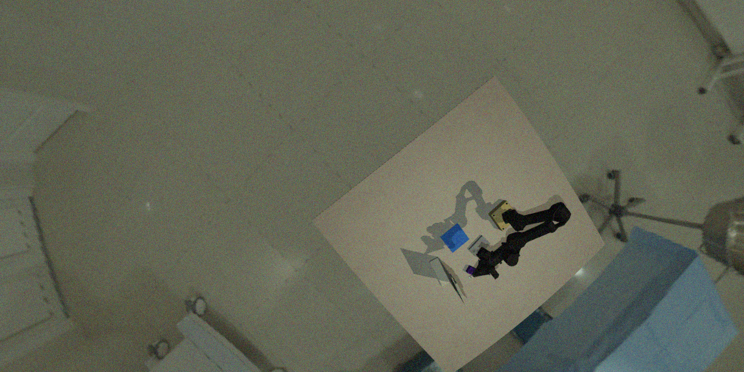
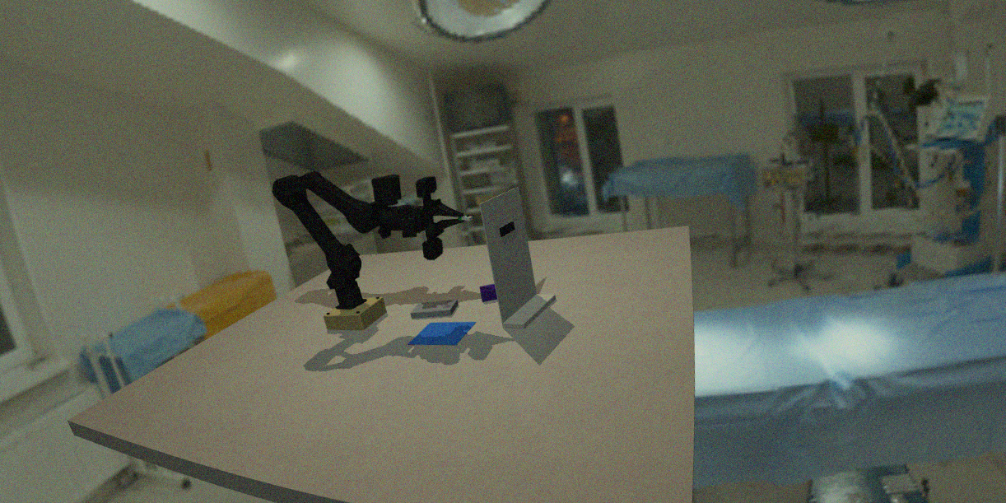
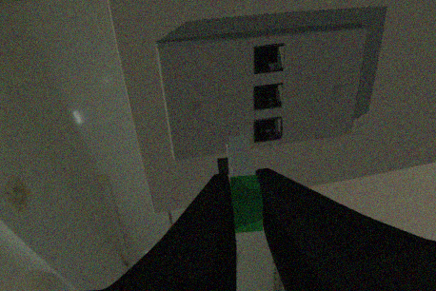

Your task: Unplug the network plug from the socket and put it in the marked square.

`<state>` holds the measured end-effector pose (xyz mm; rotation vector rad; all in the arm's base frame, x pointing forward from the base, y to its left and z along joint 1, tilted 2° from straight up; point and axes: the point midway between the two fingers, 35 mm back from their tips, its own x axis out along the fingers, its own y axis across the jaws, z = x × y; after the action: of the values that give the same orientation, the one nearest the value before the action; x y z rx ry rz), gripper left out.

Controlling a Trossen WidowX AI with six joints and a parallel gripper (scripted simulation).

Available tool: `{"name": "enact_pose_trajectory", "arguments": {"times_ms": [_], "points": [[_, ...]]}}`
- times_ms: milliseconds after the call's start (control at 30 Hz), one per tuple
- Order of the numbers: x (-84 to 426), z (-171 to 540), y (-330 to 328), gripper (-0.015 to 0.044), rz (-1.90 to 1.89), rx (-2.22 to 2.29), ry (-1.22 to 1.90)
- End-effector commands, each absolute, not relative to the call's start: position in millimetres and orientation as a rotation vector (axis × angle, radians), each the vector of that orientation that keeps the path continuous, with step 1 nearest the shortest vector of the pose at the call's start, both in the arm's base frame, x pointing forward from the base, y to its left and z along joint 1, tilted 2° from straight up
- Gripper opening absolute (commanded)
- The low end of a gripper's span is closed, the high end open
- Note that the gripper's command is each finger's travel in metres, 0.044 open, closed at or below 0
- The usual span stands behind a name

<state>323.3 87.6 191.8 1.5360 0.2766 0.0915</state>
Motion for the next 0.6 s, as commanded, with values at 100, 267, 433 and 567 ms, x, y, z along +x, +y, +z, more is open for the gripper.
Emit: {"name": "enact_pose_trajectory", "arguments": {"times_ms": [100, 267, 433, 567], "points": [[334, 163, 67, 0.0, -0.083, 1.507, 0.356], [336, 142, 50, 0.0, -0.213, 1.495, 0.415], [336, 122, 34, 0.0, -0.344, 1.484, 0.474], [332, 108, 21, 0.0, -0.448, 1.477, 0.522]]}}
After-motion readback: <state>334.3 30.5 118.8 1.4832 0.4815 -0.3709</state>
